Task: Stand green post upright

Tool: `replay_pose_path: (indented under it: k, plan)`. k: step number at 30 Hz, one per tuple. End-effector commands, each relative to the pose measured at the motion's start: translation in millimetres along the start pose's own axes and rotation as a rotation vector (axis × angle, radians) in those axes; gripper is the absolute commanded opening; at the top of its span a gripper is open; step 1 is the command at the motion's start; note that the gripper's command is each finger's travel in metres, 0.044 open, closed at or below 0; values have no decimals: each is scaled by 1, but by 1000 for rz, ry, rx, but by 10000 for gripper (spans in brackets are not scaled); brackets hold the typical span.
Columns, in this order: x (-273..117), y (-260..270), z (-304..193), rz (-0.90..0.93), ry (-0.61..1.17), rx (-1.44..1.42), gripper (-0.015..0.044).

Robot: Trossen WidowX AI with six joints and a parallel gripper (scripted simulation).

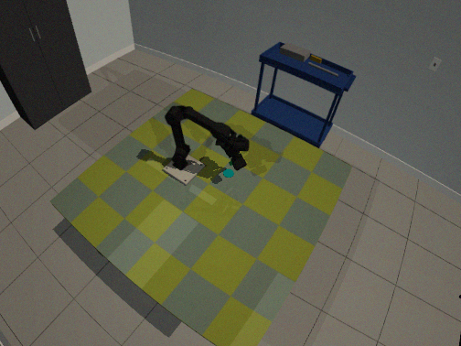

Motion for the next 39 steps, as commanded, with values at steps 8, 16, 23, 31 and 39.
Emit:
replay_pose_path:
  k: [8, 16, 23, 31, 39]
  plan:
    - [3, -4, -7, 15, -74, 22, 23]
    - [4, -7, -12, 24, -130, 30, 23]
    - [5, -10, -16, 30, -180, 36, 23]
    - [5, -12, -21, 37, -235, 41, 23]
    - [6, -15, -26, 44, -290, 43, 23]
Point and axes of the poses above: the point midway between the two fingers, 35 mm back from their tips, its own x axis out along the fingers, its own y axis across the jaws, z = x × y, the point moved 9 cm from there along -x, back along the fingers, and after that the axes turned 2 degrees about x, right-handed, at the moved point
